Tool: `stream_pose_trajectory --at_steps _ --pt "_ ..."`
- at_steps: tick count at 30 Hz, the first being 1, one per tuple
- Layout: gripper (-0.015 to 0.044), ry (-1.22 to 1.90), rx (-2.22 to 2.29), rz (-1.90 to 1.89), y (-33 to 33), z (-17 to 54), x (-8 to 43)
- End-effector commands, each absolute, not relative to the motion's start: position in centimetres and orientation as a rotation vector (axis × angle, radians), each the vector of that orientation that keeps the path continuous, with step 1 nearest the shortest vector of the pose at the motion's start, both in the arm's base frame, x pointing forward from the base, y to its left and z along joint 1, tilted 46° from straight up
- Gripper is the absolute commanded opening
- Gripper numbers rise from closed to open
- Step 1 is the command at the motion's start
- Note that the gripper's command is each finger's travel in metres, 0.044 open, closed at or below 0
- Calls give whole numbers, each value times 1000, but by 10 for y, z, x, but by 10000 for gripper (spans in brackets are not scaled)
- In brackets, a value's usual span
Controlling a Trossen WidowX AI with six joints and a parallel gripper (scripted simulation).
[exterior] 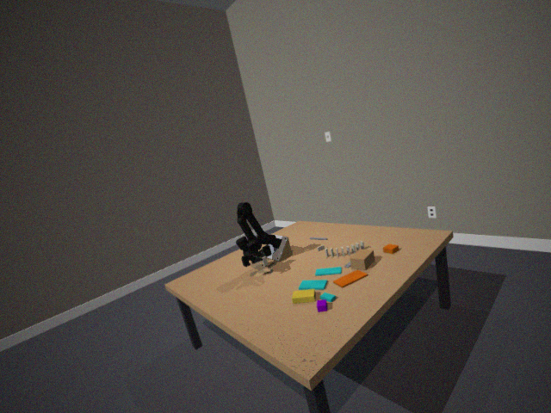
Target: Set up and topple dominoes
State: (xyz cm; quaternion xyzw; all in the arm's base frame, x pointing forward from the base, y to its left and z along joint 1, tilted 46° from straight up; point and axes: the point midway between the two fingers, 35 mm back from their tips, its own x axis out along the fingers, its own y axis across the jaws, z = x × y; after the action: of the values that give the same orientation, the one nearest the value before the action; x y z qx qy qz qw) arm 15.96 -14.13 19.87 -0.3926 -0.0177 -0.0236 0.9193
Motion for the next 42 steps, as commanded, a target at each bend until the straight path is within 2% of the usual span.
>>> stream_pose_trajectory --at_steps 1,15,42 --pt "107 -33 -821 -43 -139 197 159" --pt "107 -32 -822 -43 -140 197 159" --pt "107 -6 -862 -37 -184 158 162"
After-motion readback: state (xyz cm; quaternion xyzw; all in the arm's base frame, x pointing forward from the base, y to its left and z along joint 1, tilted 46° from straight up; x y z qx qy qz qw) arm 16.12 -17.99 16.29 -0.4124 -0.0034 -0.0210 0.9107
